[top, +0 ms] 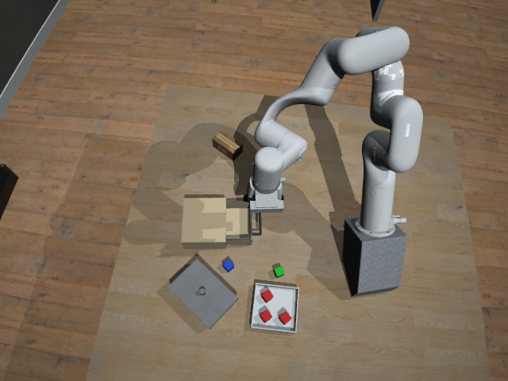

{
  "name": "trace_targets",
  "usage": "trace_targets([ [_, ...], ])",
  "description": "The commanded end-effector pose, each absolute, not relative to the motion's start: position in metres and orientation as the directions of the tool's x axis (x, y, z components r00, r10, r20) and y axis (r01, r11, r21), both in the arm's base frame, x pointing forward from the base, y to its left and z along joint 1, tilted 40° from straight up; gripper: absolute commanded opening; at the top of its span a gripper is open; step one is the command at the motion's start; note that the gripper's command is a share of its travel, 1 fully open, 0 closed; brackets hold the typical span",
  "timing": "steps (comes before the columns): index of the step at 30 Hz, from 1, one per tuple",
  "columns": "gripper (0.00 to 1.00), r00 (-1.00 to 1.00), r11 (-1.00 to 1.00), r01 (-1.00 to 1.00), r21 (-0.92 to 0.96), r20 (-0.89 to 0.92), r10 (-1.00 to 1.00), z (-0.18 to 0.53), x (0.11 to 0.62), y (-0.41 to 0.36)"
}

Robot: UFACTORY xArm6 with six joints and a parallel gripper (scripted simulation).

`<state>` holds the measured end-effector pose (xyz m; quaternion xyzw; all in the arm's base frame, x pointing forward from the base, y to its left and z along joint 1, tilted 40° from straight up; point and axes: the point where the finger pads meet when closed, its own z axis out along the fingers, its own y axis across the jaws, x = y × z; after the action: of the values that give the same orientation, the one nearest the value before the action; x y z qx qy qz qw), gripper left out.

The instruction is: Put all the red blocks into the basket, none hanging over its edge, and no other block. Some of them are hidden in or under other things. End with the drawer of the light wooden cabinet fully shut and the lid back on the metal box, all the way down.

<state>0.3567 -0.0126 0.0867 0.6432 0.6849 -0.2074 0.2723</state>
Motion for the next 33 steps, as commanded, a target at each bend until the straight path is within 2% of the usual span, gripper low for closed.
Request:
trace_targets([
  [1,0.24,-0.023,0.087,0.994,0.069,-0.639,0.769,0.0876,0.3577,-0.0118],
  [33,0.24,-0.023,0.087,0.994,0.069,-0.639,0.769,0.0811,0.3587,-0.0173],
])
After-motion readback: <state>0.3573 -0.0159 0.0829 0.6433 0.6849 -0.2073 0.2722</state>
